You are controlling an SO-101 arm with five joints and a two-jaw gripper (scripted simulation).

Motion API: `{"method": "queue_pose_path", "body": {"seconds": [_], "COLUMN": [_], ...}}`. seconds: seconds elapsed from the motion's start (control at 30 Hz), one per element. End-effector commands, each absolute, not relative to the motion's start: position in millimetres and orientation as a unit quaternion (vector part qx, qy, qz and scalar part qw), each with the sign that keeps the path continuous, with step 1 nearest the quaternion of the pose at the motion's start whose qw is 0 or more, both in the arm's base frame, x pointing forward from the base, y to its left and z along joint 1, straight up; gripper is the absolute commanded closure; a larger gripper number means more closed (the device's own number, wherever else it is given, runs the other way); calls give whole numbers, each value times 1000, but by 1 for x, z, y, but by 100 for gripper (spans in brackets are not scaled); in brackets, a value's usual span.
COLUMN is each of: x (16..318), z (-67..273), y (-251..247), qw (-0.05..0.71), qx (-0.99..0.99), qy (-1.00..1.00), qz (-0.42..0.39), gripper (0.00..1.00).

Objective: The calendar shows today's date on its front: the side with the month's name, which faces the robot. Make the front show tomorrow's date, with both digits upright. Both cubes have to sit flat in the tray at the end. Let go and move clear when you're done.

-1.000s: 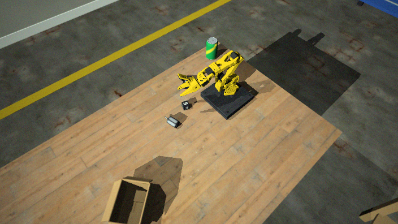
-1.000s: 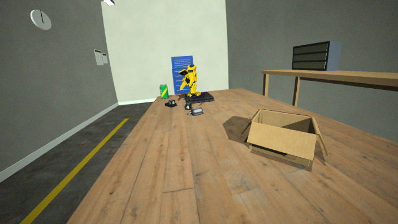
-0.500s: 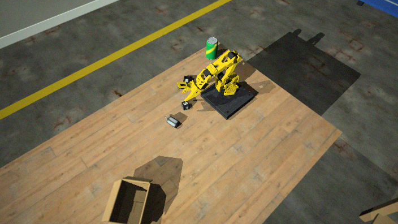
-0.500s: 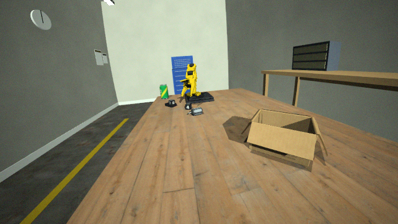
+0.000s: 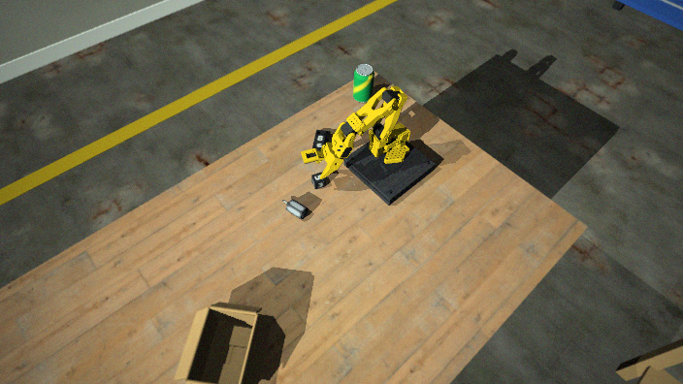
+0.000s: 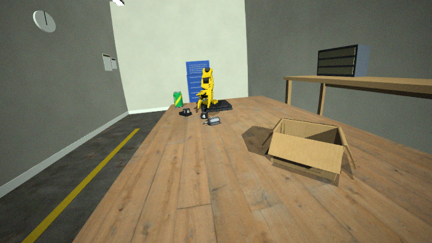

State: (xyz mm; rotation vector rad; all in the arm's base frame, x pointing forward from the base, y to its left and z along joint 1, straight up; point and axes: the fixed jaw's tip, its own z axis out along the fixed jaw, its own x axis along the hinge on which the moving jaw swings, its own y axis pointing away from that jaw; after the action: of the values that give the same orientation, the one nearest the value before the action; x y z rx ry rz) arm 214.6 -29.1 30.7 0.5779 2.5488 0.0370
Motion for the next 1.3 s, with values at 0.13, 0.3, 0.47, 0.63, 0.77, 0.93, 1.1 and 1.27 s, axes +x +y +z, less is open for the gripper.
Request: {"method": "queue_pose_path", "body": {"seconds": [0.13, 0.3, 0.47, 0.63, 0.77, 0.93, 1.1, 1.27], "x": [217, 217, 217, 217, 217, 217, 217, 217], "z": [23, 23, 23, 23, 23, 23, 23, 23], "y": [-27, -27, -27, -27, -27, -27, -27, -27], "qw": [102, 69, 38, 9, -6, -6, -6, -6], "qx": [181, 174, 167, 161, 157, 157, 157, 157], "qy": [978, 982, 985, 987, 988, 988, 988, 988], "qz": [5, 3, 1, 0, 0, 0, 0, 0], "gripper": [65, 65, 65, 65, 65, 65, 65, 65]}}
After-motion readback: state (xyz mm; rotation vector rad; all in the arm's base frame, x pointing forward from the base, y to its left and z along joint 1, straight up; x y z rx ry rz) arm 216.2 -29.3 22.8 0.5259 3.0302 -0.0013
